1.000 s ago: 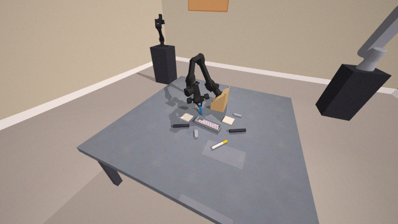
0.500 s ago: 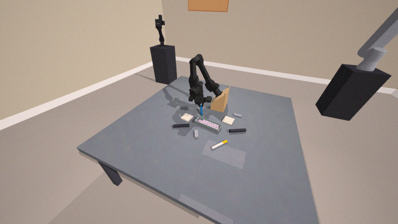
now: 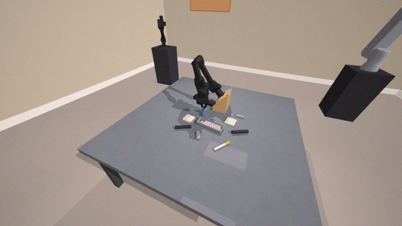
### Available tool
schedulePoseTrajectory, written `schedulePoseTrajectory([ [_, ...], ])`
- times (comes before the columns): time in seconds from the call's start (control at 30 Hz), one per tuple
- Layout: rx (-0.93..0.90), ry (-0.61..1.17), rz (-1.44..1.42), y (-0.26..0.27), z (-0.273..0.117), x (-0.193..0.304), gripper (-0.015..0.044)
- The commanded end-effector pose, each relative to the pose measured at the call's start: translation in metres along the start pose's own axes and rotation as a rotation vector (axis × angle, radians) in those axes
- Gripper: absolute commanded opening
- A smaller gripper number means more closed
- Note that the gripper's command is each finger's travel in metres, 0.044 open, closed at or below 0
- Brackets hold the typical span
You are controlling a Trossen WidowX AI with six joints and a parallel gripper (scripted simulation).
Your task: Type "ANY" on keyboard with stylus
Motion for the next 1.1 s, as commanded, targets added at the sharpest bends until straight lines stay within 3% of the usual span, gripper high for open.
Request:
schedulePoseTrajectory([
  [0.0,0.080,-0.038,0.132,-0.002,0.003,0.001,0.0000],
  [0.53,0.156,-0.245,0.523,0.012,-0.001,0.015,0.0000],
  [1.07,0.117,-0.483,0.872,0.021,-0.005,0.028,0.0000],
])
Point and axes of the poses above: the point midway between the two fingers, 35 mm back from their tips, its own z axis out along the fingers, its own y axis across the jaws, x = y × z, the point moved 10 cm from there along -z, back along the fingers, and after that the axes turned 8 degrees about z, right-handed, at the moved point
